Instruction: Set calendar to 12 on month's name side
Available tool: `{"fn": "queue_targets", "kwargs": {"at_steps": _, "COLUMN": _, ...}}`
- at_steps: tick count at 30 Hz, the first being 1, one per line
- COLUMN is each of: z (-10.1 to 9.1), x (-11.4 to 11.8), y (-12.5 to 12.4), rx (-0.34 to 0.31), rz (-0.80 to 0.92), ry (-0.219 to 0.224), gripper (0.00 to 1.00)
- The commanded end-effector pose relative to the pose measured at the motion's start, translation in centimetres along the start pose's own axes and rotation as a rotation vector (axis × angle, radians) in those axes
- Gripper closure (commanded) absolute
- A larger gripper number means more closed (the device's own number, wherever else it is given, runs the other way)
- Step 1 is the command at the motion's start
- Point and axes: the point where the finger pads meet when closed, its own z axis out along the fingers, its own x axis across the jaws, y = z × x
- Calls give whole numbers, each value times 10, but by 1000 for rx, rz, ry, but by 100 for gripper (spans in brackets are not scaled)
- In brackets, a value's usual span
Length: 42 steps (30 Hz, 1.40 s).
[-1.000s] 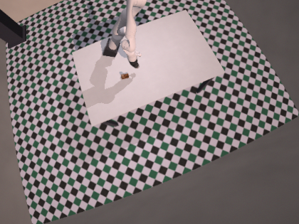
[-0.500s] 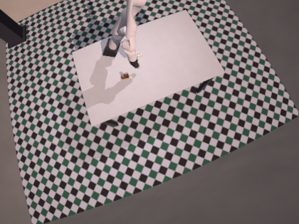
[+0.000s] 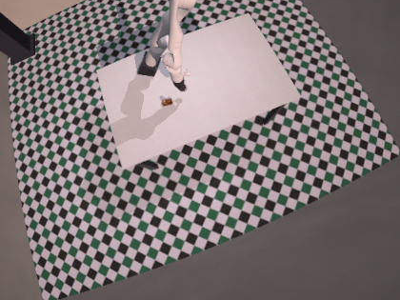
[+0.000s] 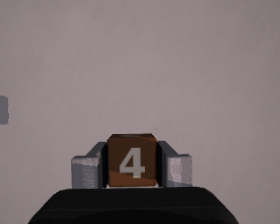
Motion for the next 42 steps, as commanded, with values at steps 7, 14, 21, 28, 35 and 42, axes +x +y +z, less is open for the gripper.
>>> {"fn": "queue_targets", "kwargs": {"at_steps": 7, "z": 0, "x": 0, "y": 0, "rx": -1, "rz": 0, "ry": 1, "gripper": 43}}
{"fn": "queue_targets", "kwargs": {"at_steps": 14, "z": 1, "x": 0, "y": 0, "rx": -1, "rz": 0, "ry": 1, "gripper": 43}}
{"fn": "queue_targets", "kwargs": {"at_steps": 21, "z": 6, "x": 0, "y": 0, "rx": -1, "rz": 0, "ry": 1, "gripper": 43}}
{"fn": "queue_targets", "kwargs": {"at_steps": 28, "z": 11, "x": 0, "y": 0, "rx": -1, "rz": 0, "ry": 1, "gripper": 43}}
{"fn": "queue_targets", "kwargs": {"at_steps": 35, "z": 22, "x": 1, "y": 0, "rx": -1, "rz": 0, "ry": 1, "gripper": 43}}
{"fn": "queue_targets", "kwargs": {"at_steps": 42, "z": 33, "x": 1, "y": 0, "rx": -1, "rz": 0, "ry": 1, "gripper": 43}}
